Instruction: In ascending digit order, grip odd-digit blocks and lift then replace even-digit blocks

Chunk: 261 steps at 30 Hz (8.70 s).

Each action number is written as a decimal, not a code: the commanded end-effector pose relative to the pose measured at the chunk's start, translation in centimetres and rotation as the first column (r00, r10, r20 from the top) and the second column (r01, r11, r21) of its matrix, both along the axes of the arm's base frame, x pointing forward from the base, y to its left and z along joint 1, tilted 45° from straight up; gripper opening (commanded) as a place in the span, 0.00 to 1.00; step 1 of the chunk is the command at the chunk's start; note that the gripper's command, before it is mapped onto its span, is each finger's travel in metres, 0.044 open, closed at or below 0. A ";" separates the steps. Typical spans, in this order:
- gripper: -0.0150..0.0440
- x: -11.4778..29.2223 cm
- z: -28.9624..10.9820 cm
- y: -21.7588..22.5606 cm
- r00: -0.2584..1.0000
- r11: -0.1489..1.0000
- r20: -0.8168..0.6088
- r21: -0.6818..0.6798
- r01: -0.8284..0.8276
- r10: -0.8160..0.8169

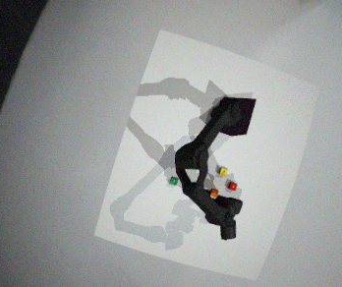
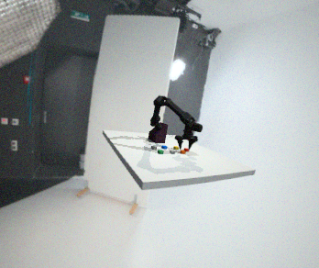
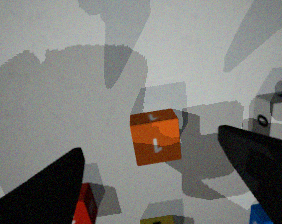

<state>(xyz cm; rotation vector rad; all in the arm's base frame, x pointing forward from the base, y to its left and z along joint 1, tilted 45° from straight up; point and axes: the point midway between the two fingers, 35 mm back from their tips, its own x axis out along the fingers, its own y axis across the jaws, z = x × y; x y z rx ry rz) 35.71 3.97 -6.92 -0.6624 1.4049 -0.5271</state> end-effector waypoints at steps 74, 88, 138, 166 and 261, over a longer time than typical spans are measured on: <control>0.93 -0.5 0.6 0.6 1.000 1.000 -0.014 -0.010 -0.002 0.002; 0.58 -1.3 6.5 6.5 1.000 1.000 -0.015 -0.006 -0.002 0.002; 0.93 -11.8 0.0 -0.8 1.000 1.000 -0.020 -0.010 -0.002 0.002; 0.62 -11.6 -2.1 -3.0 1.000 1.000 -0.020 -0.012 -0.002 0.002; 0.50 -11.6 -2.1 -3.0 1.000 1.000 -0.020 -0.012 -0.002 0.002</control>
